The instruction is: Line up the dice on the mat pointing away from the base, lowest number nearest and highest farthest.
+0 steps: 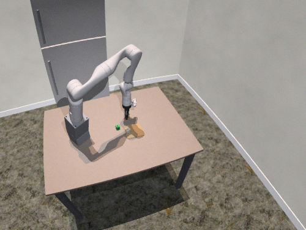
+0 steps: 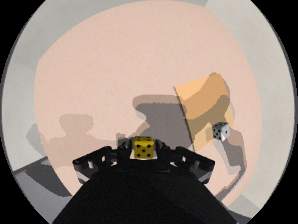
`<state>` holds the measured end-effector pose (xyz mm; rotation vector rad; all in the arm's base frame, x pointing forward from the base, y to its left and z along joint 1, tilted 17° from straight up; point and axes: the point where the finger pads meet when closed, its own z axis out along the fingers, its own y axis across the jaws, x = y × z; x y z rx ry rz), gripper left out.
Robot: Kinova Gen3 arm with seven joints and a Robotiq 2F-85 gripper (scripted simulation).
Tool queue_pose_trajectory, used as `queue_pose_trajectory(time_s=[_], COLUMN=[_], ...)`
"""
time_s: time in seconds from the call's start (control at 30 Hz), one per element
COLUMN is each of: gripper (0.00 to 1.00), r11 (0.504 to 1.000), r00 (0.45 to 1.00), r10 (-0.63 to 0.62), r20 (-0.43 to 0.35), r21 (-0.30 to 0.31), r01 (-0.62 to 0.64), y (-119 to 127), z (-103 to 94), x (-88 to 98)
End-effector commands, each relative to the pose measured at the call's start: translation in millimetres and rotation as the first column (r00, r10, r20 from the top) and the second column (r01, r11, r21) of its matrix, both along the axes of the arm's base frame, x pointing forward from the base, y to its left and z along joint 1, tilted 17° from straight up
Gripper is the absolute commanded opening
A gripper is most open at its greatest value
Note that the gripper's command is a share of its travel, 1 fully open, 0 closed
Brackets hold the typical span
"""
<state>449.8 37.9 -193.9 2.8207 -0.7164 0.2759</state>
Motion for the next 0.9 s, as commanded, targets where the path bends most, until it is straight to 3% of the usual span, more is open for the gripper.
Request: queue_pose_trajectory(time_s=[0.0, 0.33, 0.37, 0.87], gripper=[0.46, 0.46, 0.26, 0.26], r11=[1.000, 1.000, 1.000, 1.000], r00=[1.000, 1.000, 1.000, 1.000], r10=[0.001, 0.001, 0.001, 0.001], r20=[0.001, 0.001, 0.001, 0.001], r21=[0.001, 0.001, 0.001, 0.001], r01=[-0.001, -0.001, -0.001, -0.001], y=[0.5, 0.5, 0.5, 0.5], z=[0.7, 0.7, 0.7, 0.7], x=[0.7, 0.7, 0.7, 0.7])
